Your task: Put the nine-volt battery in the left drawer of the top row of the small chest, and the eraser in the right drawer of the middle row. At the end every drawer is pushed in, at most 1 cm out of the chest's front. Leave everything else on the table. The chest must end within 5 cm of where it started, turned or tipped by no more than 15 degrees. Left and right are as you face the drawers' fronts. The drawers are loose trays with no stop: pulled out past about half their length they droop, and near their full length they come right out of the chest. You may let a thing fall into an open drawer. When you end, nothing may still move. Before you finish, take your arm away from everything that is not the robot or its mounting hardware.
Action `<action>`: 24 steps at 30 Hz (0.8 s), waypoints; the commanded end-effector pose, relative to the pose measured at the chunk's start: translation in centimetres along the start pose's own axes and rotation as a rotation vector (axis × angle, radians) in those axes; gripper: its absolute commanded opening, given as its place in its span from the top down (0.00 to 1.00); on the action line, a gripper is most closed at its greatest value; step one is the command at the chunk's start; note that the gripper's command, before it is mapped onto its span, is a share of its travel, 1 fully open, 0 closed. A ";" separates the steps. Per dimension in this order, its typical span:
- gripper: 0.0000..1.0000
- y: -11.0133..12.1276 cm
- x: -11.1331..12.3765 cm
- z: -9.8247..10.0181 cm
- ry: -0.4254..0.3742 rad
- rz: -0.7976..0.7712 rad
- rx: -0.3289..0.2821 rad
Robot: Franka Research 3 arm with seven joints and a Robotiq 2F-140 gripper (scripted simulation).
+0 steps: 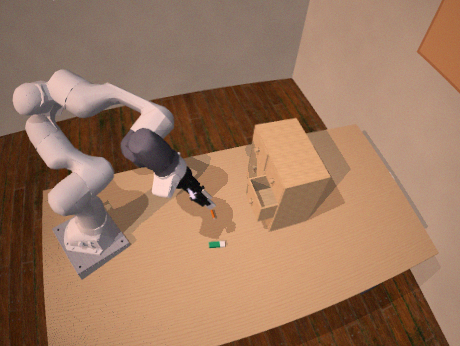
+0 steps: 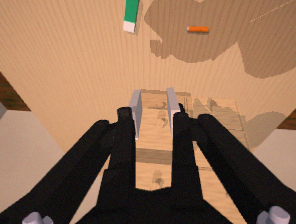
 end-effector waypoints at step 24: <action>0.80 0.6 0.4 4.1 0.442 -0.119 0.168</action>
Point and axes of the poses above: the point where the finger pads meet when closed, its own z axis back along the fingers, its own y axis across the jaws, x = y × z, the point moved 8 cm from there along z, back along the fingers, and after that the axes turned 13 degrees about z, right-handed, at the moved point
